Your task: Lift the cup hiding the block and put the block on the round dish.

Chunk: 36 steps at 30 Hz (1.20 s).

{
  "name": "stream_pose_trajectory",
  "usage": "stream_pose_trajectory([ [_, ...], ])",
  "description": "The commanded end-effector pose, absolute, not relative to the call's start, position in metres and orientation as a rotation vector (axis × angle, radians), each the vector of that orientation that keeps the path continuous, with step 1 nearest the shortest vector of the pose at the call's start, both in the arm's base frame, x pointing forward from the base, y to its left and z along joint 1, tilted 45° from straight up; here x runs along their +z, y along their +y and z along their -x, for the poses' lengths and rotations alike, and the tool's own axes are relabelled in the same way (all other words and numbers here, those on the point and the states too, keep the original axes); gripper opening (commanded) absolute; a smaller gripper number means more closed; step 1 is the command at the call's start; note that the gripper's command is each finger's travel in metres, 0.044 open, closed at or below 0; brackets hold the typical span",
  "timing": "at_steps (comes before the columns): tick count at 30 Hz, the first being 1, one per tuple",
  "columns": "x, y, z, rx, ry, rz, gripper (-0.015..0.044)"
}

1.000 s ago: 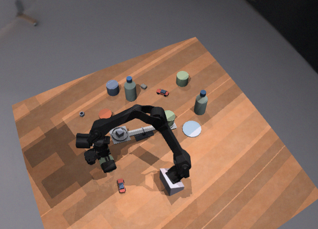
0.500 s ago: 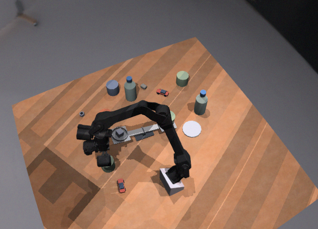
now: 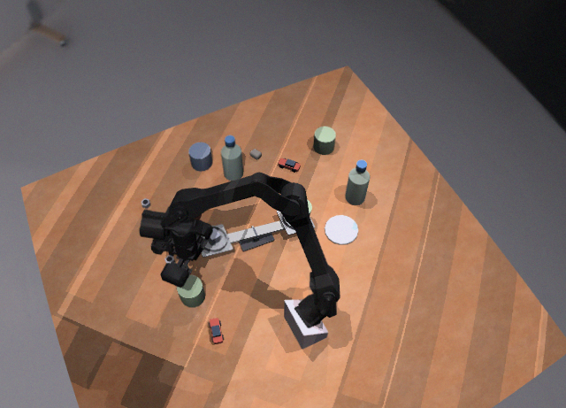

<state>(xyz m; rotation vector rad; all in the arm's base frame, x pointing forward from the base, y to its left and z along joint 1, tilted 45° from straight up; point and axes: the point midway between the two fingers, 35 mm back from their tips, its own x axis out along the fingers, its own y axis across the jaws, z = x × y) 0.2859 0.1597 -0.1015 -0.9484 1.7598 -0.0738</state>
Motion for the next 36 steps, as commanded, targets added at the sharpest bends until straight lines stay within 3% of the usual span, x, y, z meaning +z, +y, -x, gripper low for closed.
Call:
stream_pose_trajectory([
  [1,-0.096,0.156,-0.292,-0.184,1.733,0.864,0.0260],
  [36,-0.048,0.122,-0.329,-1.120,1.239,-0.013,0.0260],
])
